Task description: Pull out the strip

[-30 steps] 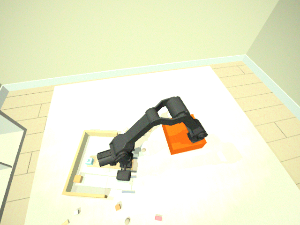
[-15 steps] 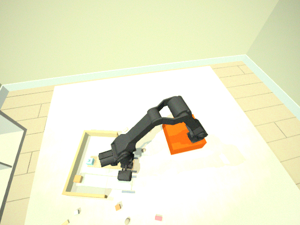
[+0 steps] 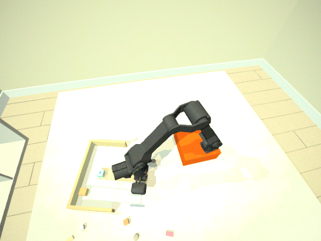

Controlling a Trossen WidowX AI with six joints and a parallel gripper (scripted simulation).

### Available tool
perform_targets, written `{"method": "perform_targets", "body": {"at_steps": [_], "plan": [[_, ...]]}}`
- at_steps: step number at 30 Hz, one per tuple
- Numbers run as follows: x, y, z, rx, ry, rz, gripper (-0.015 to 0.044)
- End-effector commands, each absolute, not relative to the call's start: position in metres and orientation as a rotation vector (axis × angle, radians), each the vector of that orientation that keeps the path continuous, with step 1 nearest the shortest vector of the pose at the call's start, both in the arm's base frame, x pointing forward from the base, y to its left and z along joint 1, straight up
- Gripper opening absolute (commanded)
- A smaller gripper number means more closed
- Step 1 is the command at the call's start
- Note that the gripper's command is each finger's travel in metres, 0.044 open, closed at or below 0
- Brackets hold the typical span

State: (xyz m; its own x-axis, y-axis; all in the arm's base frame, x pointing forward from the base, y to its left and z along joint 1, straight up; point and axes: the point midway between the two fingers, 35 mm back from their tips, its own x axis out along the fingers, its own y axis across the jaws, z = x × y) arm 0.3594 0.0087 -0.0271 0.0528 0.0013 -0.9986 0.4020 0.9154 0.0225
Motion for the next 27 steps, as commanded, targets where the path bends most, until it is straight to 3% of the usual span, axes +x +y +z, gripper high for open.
{"method": "perform_targets", "body": {"at_steps": [1, 27], "plan": [[0.348, 0.012, -0.031, 0.332, 1.510, -0.320, 0.0000], [0.311, 0.028, -0.035, 0.333, 1.514, -0.319, 0.0000]]}}
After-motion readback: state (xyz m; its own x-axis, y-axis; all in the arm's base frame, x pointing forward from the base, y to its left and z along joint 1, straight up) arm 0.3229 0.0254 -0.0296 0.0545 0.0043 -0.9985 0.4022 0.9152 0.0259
